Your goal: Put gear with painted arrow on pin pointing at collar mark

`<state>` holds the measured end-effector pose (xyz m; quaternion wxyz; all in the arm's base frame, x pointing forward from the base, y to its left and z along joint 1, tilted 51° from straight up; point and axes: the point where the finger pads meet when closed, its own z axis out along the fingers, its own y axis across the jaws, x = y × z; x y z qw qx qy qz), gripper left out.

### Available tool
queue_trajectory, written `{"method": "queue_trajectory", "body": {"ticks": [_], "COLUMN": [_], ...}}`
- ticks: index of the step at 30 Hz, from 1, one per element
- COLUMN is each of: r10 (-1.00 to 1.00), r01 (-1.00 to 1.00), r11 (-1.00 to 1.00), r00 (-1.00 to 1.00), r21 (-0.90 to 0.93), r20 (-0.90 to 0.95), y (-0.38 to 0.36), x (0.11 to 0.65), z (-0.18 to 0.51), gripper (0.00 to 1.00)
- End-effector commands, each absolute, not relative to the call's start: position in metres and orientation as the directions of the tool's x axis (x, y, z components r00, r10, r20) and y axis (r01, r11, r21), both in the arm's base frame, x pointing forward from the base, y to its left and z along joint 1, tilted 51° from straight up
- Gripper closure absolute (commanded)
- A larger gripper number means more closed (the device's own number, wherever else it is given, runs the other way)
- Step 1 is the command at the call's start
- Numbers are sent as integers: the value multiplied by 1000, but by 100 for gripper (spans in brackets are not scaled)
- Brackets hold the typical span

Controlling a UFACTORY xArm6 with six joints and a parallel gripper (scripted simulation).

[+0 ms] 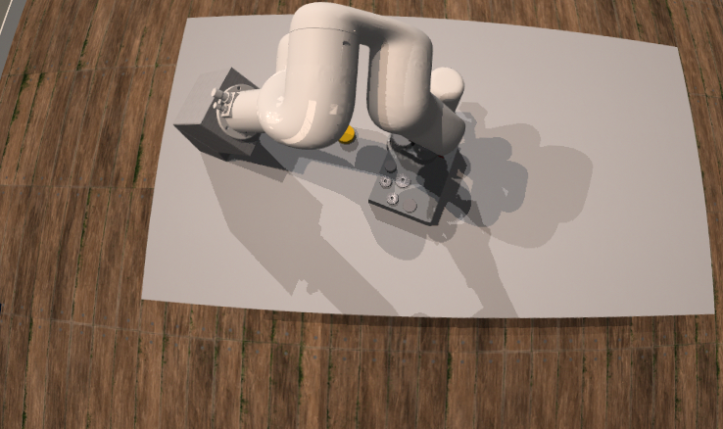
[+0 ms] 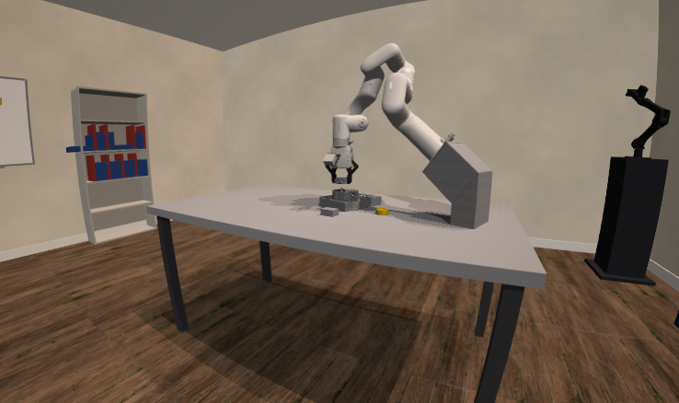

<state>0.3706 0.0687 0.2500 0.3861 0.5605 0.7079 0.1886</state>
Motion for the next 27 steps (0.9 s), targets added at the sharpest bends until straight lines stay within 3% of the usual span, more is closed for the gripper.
{"method": "queue_trajectory", "body": {"ticks": [1,27], "r10": [939,939], "r01": [646,646], "r11": [300,300], "r00": [-73,-73], "r21": [702,702], "r20": [-335,-335], "y": [67,65], "x": [377,385], "z": [247,241], "gripper": [100,100]}}
